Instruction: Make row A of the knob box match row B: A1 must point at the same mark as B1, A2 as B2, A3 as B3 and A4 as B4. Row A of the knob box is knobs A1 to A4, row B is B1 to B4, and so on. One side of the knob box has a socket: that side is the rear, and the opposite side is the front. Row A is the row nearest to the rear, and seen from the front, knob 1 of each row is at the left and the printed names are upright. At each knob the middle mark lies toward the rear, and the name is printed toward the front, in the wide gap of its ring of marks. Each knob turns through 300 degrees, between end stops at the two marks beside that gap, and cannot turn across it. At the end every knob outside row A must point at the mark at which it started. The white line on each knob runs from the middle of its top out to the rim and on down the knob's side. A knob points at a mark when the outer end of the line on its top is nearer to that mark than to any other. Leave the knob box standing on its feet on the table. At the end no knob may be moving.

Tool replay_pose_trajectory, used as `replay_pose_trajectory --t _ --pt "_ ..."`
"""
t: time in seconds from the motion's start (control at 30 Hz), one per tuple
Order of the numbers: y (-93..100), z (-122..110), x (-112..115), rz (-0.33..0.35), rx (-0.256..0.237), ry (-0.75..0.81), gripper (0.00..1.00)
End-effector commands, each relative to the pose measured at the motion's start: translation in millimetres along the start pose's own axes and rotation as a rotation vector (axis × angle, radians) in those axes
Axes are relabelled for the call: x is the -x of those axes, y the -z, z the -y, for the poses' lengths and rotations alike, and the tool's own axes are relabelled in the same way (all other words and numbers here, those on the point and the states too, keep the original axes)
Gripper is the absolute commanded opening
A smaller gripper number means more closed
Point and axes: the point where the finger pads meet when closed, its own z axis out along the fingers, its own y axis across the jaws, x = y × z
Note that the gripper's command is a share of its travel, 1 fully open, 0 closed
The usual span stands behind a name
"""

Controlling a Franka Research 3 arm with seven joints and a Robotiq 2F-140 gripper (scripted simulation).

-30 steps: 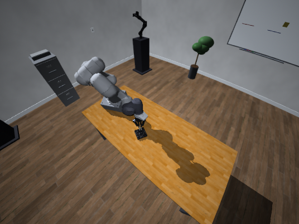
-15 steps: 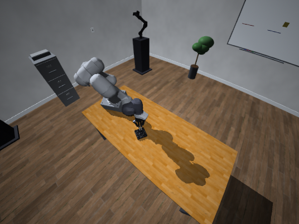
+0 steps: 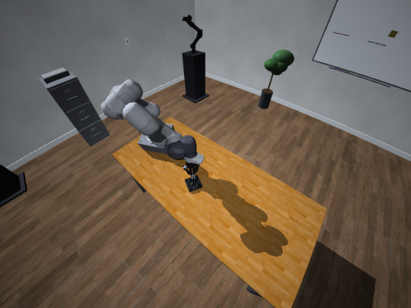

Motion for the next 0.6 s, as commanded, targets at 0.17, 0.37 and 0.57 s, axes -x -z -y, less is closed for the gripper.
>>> replay_pose_trajectory --t 0.17,0.37,0.57 --pt "-0.1 1.2 -0.6 0.005 -0.004 0.05 0.05" --pt "-0.1 1.2 -0.6 0.005 -0.004 0.05 0.05" --pt "-0.1 1.2 -0.6 0.005 -0.004 0.05 0.12"
